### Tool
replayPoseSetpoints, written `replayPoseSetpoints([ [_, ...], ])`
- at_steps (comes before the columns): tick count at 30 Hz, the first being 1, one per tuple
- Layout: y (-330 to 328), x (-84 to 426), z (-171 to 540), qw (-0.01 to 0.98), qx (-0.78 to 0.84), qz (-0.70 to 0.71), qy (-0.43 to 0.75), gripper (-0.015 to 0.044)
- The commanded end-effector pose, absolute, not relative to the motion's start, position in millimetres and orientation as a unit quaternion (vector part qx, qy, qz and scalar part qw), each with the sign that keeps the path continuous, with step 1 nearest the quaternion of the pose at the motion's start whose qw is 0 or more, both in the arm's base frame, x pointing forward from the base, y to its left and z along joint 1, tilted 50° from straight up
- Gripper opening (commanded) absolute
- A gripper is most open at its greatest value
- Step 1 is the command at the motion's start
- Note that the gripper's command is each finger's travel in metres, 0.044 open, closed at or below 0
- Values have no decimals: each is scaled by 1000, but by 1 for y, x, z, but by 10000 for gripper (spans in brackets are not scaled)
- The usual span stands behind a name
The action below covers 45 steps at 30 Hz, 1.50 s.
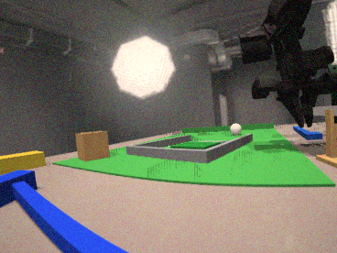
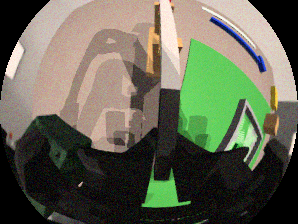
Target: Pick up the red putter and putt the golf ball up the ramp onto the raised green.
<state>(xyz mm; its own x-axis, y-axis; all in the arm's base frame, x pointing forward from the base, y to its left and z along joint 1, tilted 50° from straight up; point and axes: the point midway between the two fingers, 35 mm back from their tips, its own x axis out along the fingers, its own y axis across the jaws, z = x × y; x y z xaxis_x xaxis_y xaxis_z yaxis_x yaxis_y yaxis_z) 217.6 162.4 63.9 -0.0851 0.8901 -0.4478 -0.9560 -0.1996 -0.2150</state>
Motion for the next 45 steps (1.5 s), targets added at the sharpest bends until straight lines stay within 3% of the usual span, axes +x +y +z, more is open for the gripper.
replayPoseSetpoints([
  [1,150,221,72,630,-252,732,67,0],
  [23,102,219,116,632,-245,733,67,0],
  [45,3,261,53,672,-32,619,405,0],
])
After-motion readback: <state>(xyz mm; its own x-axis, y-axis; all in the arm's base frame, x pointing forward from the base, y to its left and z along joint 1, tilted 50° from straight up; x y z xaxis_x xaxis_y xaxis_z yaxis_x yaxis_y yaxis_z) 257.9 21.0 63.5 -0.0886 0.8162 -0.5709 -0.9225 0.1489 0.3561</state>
